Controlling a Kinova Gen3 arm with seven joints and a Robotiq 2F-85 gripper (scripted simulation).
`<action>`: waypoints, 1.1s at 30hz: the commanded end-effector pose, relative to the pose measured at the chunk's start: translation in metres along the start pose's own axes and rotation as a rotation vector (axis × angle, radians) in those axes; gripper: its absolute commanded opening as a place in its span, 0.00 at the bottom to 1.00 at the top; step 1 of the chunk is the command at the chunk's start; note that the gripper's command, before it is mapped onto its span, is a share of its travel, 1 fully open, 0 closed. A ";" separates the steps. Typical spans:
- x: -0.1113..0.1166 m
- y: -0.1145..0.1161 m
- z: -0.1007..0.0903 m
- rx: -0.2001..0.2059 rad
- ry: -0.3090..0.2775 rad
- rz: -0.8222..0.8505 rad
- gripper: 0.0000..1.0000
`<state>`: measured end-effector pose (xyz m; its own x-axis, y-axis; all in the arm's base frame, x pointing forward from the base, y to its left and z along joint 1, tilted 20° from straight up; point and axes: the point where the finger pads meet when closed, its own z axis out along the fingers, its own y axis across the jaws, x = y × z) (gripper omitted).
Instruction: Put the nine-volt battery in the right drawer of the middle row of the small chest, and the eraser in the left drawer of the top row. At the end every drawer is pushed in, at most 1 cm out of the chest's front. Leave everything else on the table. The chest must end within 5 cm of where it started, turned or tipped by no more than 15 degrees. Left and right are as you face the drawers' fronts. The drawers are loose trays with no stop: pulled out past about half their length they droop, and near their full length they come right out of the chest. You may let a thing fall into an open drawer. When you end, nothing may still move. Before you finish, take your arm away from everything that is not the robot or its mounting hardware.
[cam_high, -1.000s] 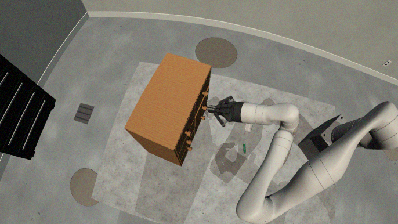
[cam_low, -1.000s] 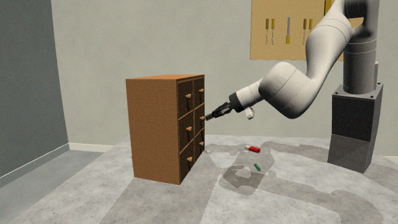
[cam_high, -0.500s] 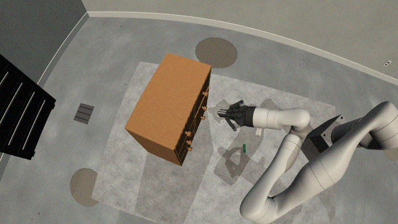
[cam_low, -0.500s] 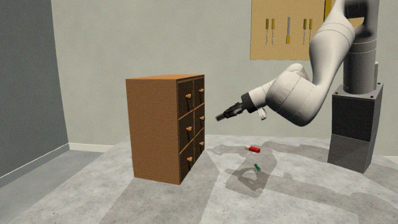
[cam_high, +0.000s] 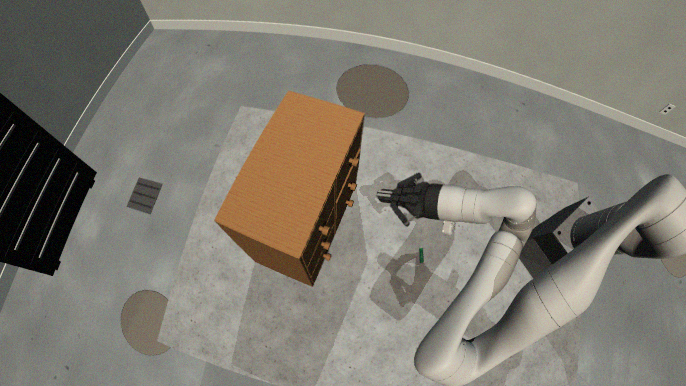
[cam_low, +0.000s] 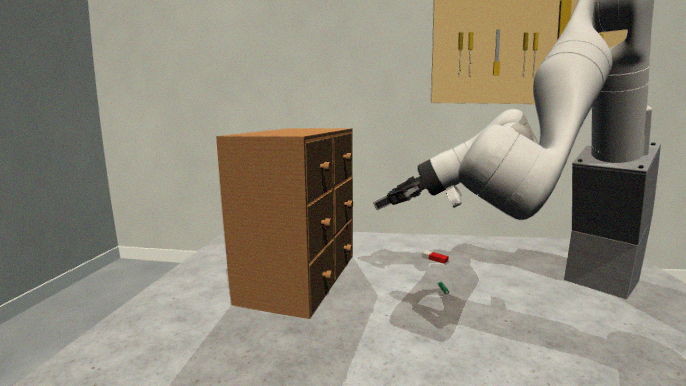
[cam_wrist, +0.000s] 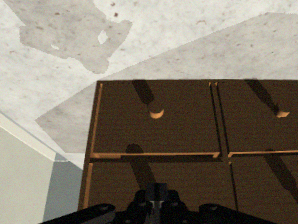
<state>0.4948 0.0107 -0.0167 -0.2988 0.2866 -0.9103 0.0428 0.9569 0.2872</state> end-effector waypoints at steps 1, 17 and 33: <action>-0.001 0.001 0.000 0.000 -0.001 0.000 0.00; 0.000 0.008 -0.002 0.000 -0.001 0.000 0.00; 0.000 0.026 -0.006 0.000 -0.001 0.000 0.00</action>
<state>0.4900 0.0282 -0.0110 -0.2997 0.2840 -0.9108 0.0503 0.9581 0.2821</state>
